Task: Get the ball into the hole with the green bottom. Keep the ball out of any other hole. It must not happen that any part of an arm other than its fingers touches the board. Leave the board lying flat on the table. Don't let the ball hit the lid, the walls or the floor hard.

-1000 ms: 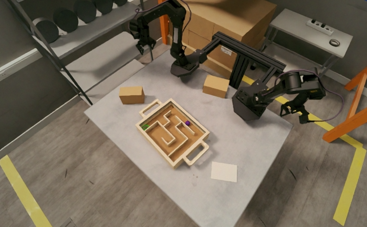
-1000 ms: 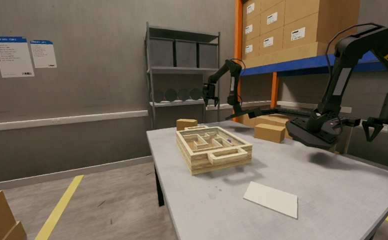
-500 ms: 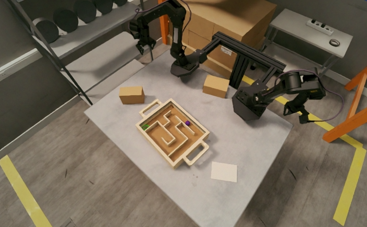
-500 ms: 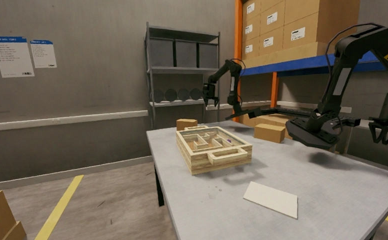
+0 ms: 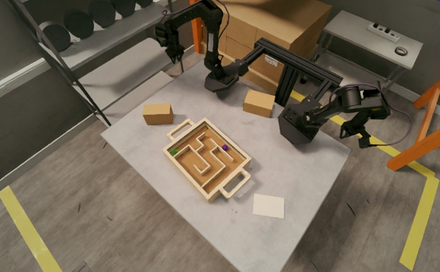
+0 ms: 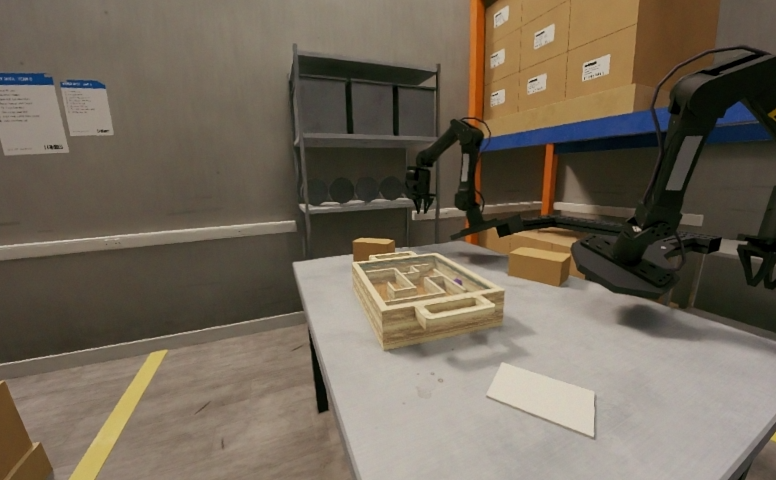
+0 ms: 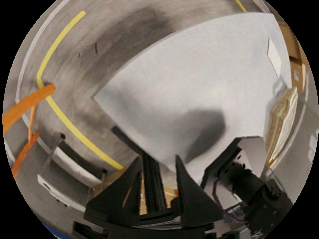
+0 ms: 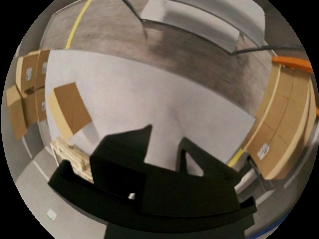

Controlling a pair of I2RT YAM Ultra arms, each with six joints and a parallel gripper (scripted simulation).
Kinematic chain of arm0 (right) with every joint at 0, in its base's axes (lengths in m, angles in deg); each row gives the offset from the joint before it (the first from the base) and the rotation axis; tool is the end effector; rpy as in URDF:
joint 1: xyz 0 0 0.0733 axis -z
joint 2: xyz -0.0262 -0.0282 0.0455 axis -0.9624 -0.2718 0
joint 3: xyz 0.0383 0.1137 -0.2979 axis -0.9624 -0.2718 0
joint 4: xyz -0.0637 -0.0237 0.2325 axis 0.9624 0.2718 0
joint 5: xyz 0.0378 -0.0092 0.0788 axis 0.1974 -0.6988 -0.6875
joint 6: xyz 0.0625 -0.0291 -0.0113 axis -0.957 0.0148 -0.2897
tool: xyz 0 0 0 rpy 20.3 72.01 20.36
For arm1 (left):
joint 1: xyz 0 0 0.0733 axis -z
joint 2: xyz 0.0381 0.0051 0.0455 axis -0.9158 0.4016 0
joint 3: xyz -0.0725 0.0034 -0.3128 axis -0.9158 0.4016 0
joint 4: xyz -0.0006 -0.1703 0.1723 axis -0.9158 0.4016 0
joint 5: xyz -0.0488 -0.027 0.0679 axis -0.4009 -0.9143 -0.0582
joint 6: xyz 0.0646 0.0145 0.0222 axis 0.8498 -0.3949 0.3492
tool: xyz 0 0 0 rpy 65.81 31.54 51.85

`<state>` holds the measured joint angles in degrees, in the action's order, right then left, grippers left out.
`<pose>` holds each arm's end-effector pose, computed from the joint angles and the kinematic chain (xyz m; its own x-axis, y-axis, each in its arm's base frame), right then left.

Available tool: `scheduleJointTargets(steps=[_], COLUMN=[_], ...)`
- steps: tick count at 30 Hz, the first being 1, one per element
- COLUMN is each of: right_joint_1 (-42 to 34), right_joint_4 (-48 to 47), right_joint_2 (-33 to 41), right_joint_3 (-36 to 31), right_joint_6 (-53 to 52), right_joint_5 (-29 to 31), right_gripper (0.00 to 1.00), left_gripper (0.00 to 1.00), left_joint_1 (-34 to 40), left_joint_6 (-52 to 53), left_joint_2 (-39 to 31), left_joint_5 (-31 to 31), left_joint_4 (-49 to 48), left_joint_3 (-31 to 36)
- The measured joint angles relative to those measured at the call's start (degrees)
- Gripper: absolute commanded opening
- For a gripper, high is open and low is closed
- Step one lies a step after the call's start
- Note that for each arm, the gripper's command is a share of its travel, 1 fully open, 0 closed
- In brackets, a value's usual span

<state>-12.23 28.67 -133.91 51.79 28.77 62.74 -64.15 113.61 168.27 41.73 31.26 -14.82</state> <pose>0.0794 -0.1393 0.3085 -0.0713 0.9214 -0.3820 0.9626 0.1639 0.2156 -0.1074 0.1654 0.2254 -0.4905 -0.7481 -0.4469 -0.7897 0.5984 -0.1351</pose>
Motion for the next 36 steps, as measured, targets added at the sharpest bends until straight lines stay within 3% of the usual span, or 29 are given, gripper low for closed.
scheduleJointTargets(steps=[11, 15, 25, 31, 36], right_joint_1=[-0.11, -1.92, -14.58, -17.92, -24.83], right_joint_4=[-0.02, -0.52, -4.90, -6.27, -8.52], right_joint_2=[-0.11, -1.25, -7.17, -8.76, -12.57], right_joint_3=[0.02, 0.00, 0.87, 1.60, 1.99], right_joint_6=[0.00, 0.09, 0.90, 1.16, 1.60], right_joint_5=[0.09, 0.68, 5.03, 6.95, 8.90], right_gripper=[0.38, 0.38, 0.38, 0.38, 0.38], left_gripper=[0.38, 0.38, 0.38, 0.38, 0.38], left_joint_1=[0.17, 3.30, 24.35, 30.49, 41.44], left_joint_6=[-0.09, -1.64, -12.41, -16.70, -21.81], left_joint_2=[0.07, 0.66, 4.28, 6.16, 7.89], left_joint_5=[0.17, 1.33, 7.96, 11.19, 14.53], left_joint_4=[0.00, -0.70, -4.72, -5.66, -7.65], left_joint_3=[-0.07, -0.48, -4.24, -5.77, -7.54])
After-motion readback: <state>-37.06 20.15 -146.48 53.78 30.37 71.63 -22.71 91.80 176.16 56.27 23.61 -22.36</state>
